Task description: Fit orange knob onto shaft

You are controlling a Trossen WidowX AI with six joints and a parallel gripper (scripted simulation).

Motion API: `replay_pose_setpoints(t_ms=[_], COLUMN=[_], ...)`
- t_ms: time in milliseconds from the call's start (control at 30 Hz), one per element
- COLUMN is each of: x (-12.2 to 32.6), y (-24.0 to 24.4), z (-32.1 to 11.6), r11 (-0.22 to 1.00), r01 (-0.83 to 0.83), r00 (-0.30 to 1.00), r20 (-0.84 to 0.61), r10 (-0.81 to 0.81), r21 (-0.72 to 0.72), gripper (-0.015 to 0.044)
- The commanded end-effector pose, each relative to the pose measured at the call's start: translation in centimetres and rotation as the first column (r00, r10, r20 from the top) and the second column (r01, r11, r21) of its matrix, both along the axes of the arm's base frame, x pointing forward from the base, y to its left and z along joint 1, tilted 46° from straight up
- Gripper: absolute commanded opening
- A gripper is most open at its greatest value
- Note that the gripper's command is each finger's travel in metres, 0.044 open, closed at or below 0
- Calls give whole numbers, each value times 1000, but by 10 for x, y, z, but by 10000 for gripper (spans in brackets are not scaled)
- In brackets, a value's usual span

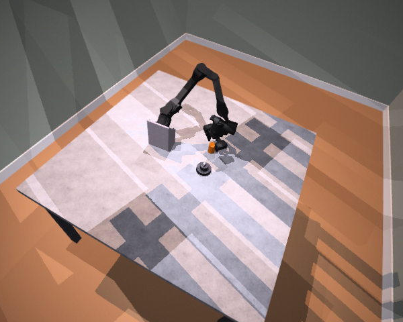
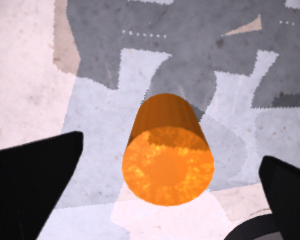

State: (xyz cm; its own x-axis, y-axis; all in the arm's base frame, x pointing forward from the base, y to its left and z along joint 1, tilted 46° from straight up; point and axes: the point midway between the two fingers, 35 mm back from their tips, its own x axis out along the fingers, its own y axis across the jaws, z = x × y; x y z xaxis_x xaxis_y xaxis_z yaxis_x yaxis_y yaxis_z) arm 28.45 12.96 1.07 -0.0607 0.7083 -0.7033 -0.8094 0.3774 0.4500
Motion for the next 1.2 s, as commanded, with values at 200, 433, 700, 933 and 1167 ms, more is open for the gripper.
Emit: replay_pose_setpoints(t_ms=[200,433,700,933,1167], x=[-3,-4,-6,-6,-6], y=[12,20,27,27,27], z=[-13,-20,-27,-27,-27], r11=[1000,1000,1000,1000,1000], r01=[6,6,6,6,6], r00=[1000,1000,1000,1000,1000], r20=[-10,-11,-11,-11,-11], r10=[-6,-6,-6,-6,-6], r21=[3,5,7,7,7], gripper=[440,440,440,256,131])
